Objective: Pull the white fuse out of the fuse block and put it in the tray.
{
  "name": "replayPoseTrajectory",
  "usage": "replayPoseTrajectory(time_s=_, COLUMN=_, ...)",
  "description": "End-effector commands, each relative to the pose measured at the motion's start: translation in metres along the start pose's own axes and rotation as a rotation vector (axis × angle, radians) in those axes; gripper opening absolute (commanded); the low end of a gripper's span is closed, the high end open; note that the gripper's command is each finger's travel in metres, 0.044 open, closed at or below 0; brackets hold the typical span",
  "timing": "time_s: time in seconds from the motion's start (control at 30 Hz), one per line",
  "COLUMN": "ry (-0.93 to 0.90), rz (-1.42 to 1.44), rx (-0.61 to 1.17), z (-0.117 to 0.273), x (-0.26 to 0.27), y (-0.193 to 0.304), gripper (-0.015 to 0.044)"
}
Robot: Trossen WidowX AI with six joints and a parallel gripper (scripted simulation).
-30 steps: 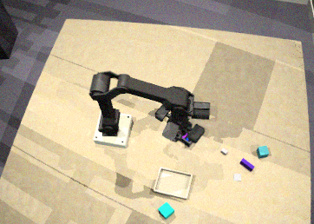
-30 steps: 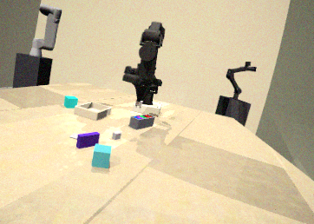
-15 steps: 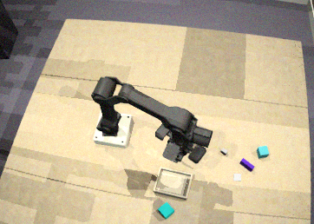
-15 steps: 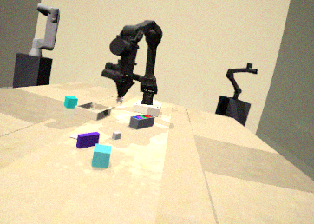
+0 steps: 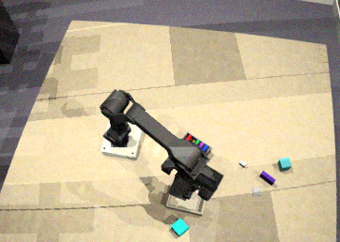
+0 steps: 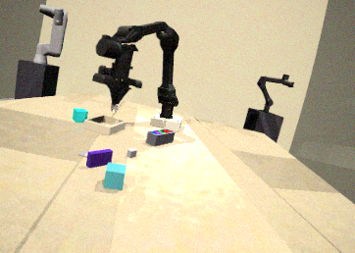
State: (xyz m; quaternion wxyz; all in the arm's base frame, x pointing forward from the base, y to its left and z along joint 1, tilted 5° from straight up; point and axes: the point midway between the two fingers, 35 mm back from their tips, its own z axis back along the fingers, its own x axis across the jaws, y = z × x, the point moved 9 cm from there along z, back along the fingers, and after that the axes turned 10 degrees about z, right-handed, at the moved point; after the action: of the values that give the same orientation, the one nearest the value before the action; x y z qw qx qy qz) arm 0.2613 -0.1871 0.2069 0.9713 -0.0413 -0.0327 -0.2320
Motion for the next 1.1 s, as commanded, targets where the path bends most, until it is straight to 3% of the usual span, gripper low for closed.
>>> replayPoseTrajectory(time_s=0.0, ry=-0.002, rz=0.004, rx=0.001, z=0.0, x=0.003, y=-0.019, gripper=0.0)
replayPoseTrajectory(time_s=1.07, ry=-0.002, rz=0.004, rx=0.0, z=-0.04, x=0.003, y=-0.023, gripper=0.0)
